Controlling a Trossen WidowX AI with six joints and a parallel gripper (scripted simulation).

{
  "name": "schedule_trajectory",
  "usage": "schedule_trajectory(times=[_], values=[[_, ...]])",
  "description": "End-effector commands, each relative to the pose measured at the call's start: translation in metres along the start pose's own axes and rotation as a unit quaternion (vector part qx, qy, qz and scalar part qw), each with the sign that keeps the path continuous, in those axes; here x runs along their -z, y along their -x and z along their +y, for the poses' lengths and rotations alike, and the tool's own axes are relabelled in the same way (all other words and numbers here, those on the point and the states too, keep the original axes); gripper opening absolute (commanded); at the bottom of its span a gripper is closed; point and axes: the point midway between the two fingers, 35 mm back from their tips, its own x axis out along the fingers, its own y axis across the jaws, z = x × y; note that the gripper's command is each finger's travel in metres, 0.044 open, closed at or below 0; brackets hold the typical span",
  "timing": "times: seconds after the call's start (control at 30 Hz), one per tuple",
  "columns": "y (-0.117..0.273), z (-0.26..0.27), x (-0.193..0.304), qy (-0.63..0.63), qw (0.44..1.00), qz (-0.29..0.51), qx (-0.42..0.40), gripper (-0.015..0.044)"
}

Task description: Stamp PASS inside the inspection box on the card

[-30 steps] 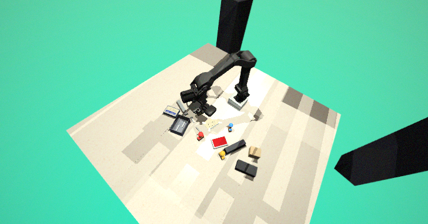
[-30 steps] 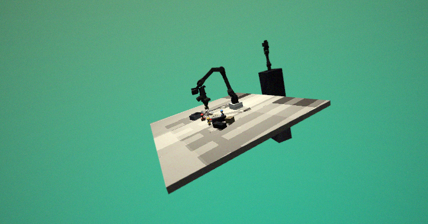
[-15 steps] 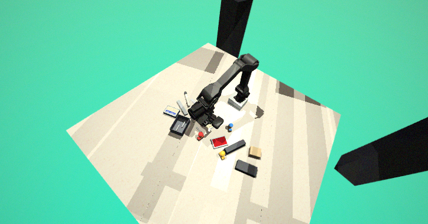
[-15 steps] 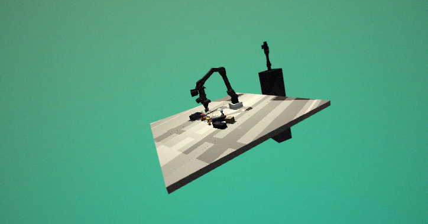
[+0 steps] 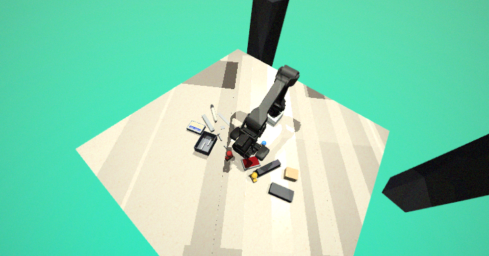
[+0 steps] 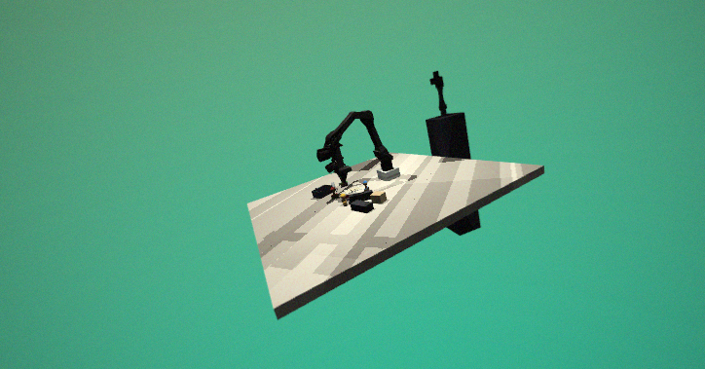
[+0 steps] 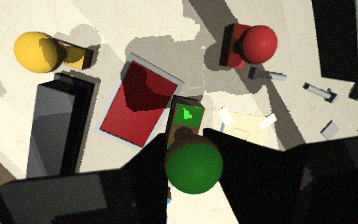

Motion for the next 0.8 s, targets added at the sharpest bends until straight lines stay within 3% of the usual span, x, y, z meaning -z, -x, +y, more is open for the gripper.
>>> schedule_trajectory(times=[0.0,0.77], values=[[0.001,0.027,0.000,0.000,1.000,0.000,-0.004,0.0000],[-0.009,0.036,0.000,0.001,1.000,0.000,-0.005,0.0000]])
